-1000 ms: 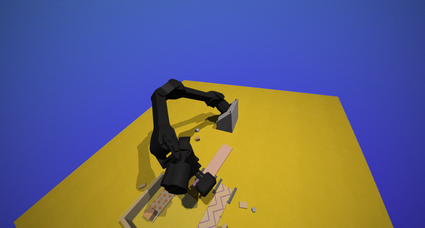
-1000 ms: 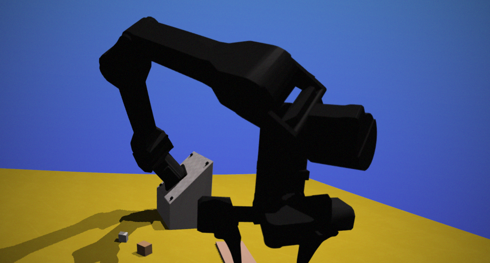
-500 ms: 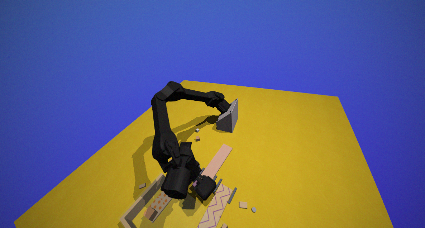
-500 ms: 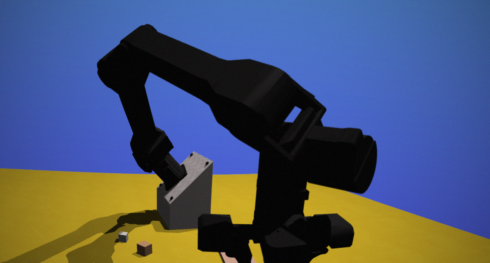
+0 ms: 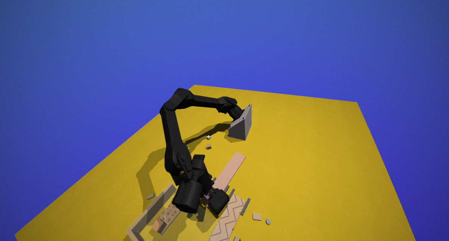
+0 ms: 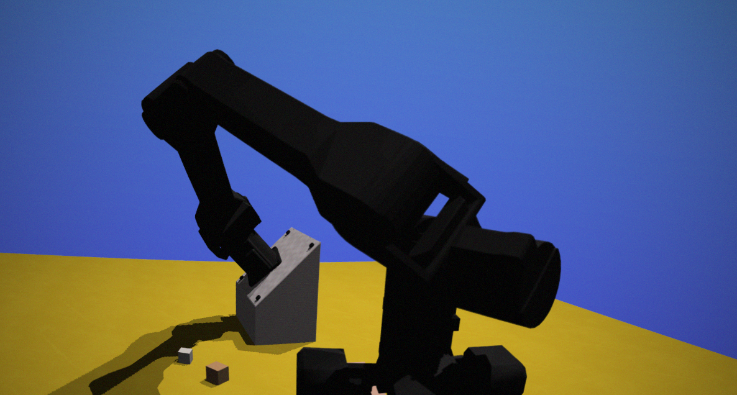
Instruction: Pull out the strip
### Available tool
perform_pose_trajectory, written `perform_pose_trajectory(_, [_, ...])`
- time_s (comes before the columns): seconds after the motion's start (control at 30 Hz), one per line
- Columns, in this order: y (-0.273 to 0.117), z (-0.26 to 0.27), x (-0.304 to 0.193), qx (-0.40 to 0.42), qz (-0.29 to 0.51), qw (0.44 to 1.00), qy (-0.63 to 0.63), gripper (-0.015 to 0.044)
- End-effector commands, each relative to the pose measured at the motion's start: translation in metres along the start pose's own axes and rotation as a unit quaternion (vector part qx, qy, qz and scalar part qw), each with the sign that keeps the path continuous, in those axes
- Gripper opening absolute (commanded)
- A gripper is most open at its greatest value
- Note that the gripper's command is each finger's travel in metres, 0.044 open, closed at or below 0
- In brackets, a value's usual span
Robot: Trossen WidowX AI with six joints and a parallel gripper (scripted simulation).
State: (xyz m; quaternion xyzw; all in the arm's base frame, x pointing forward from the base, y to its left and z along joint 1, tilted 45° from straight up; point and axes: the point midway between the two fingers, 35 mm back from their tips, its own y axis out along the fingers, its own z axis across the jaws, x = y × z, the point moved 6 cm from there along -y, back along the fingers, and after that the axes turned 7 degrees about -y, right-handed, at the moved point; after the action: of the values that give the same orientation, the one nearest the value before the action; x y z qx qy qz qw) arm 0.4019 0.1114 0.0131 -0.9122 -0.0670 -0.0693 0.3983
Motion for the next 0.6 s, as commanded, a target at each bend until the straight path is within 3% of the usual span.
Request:
perform_pose_trajectory(0.0, [0.0072, -0.0004, -0.0012, -0.003, 0.0, 1.0, -0.003, 0.025])
perform_pose_trajectory(0.1, [0.0075, -0.0005, -0.0013, -0.003, 0.0, 1.0, -0.003, 0.025])
perform_pose_trajectory(0.23, [0.0048, -0.0005, -0.0004, -0.001, 0.001, 1.0, 0.0, 0.0145])
perform_pose_trajectory(0.5, [0.0048, -0.0005, -0.0004, -0.001, 0.001, 1.0, 0.0, 0.0092])
perform_pose_trajectory(0.57, [0.0048, -0.0005, -0.0004, -0.001, 0.001, 1.0, 0.0, 0.0039])
